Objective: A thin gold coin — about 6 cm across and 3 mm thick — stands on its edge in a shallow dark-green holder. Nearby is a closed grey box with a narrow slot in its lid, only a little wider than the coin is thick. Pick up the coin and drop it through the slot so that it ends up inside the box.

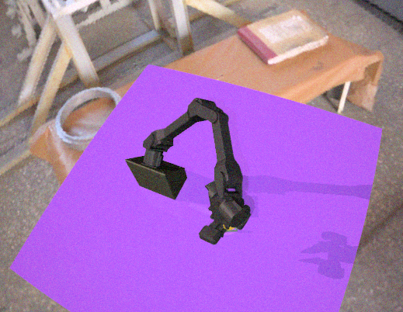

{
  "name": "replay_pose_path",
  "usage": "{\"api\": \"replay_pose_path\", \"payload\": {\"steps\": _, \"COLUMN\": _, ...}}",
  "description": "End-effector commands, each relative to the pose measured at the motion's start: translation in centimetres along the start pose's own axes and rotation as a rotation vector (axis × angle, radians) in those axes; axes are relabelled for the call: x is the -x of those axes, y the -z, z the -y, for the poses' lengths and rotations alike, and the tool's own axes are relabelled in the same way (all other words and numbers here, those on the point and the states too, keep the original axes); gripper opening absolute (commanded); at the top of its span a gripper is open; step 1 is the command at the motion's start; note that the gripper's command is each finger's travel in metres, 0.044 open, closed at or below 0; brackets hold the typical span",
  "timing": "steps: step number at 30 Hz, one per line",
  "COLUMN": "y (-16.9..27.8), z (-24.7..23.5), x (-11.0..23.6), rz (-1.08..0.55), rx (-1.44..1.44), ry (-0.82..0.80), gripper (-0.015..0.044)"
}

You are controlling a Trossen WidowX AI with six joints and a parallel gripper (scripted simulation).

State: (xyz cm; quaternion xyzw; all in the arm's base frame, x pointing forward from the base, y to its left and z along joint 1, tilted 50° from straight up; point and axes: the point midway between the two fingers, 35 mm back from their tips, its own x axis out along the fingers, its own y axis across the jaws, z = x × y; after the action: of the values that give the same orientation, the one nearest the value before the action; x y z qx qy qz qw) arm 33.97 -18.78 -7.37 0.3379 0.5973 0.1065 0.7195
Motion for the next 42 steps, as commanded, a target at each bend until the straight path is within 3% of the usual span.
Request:
{"api": "replay_pose_path", "payload": {"steps": 1, "y": 2.8, "z": -6.5, "x": -2.9, "rz": -0.099, "rx": 0.482, "ry": -0.21, "gripper": 0.0161}}
{"api": "replay_pose_path", "payload": {"steps": 14, "y": 3.3, "z": -7.1, "x": -3.2, "rz": -0.104, "rx": 0.538, "ry": -0.237, "gripper": 0.0161}}
{"api": "replay_pose_path", "payload": {"steps": 19, "y": 4.0, "z": -7.7, "x": -6.6, "rz": -0.103, "rx": 0.538, "ry": -0.238, "gripper": 0.0161}}
{"api": "replay_pose_path", "payload": {"steps": 42, "y": 4.6, "z": -8.2, "x": -9.5, "rz": -0.104, "rx": 0.536, "ry": -0.238, "gripper": 0.0161}}
